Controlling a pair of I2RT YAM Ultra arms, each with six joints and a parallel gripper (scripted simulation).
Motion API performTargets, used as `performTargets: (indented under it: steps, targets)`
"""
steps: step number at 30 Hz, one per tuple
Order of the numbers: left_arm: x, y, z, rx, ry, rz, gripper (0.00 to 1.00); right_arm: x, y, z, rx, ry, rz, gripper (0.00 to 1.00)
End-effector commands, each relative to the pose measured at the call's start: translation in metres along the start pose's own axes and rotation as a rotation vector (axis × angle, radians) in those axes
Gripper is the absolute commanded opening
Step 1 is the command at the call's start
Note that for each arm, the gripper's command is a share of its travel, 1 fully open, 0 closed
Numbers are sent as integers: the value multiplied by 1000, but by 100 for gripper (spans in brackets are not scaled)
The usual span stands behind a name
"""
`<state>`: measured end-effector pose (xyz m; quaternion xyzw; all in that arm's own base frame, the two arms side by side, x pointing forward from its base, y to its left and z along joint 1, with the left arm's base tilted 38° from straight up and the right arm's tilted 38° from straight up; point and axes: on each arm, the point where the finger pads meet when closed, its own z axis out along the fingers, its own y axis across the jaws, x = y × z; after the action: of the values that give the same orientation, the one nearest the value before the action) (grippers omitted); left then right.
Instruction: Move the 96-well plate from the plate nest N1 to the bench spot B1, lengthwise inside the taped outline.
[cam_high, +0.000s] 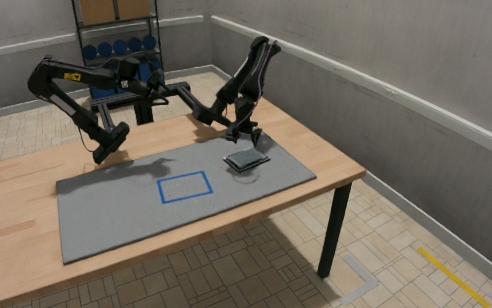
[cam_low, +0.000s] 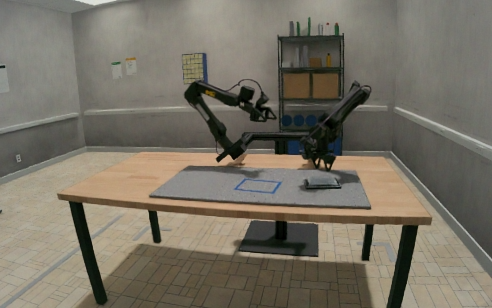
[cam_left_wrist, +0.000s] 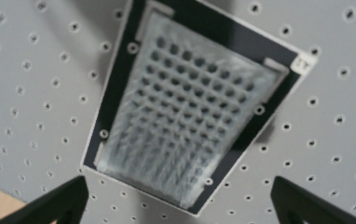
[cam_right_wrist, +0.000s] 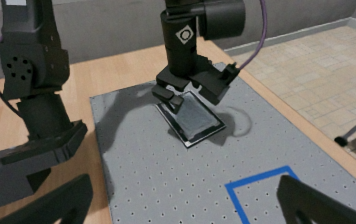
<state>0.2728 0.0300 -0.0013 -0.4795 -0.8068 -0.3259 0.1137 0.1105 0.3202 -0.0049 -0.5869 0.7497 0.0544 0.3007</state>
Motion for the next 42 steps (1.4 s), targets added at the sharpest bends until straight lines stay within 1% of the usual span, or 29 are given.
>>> performTargets:
  steps: [1,3,5,8,12,14,17,29,31,33,42]
  targets:
    - [-6,3,2,47,-19,216,100,-9,3,-5,-9,-30,-2,100]
    - [-7,5,10,76,-14,314,100,-9,3,-5,-9,-30,-2,100]
    - [-7,6,16,99,-12,379,100,-9,3,-5,-9,-30,-2,100]
    - [-10,10,22,107,-16,416,100,-9,3,-5,-9,-30,-2,100]
    - [-13,15,30,97,-15,414,100,-9,3,-5,-9,-30,-2,100]
    - [-8,9,32,116,-1,411,100,-9,3,-5,-9,-30,-2,100]
    - [-8,7,32,119,1,413,100,-9,3,-5,-9,-30,-2,100]
    - [-7,1,52,120,1,417,100,-9,3,-5,-9,-30,-2,100]
    - [-10,0,50,113,-2,419,97,-9,3,-5,-9,-30,-2,100]
    - [-10,0,50,113,-2,419,97,-9,3,-5,-9,-30,-2,100]
    - [-6,2,49,118,0,420,84,-9,3,-5,-9,-30,-2,100]
